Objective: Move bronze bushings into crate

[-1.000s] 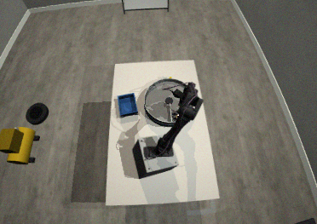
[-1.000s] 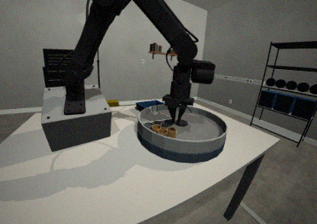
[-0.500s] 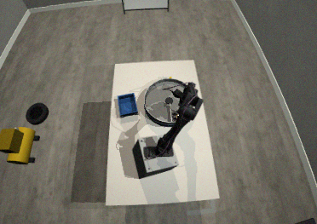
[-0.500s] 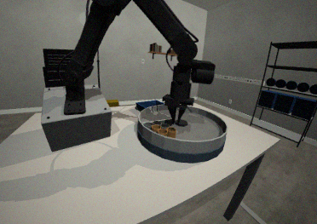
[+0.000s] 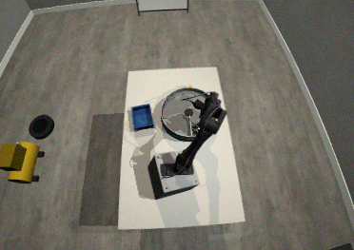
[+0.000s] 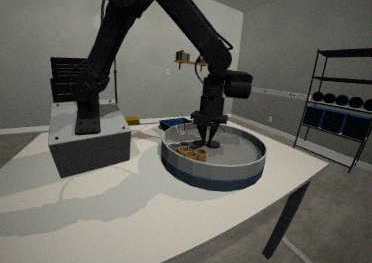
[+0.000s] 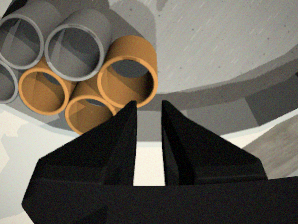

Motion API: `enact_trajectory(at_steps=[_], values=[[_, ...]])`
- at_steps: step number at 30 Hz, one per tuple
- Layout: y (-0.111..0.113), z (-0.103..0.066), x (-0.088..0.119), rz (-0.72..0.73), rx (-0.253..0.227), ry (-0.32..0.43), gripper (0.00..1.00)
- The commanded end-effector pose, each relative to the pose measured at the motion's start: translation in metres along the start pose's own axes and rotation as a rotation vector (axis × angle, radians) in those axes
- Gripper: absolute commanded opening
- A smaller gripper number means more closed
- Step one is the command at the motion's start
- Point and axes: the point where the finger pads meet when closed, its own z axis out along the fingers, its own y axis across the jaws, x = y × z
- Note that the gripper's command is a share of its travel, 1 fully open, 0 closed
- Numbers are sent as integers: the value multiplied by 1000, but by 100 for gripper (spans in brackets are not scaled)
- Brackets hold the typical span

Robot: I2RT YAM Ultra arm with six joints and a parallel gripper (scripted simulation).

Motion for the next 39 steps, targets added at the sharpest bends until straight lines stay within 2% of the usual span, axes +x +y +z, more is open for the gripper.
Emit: enact_trajectory(at_steps=[1, 5, 8, 39], values=[[-6, -9, -12, -7, 14, -26, 15], [-6, -8, -13, -7, 11, -25, 15], [-10, -14, -13, -2, 30, -32, 15], [-10, -14, -13, -2, 31, -32, 15]])
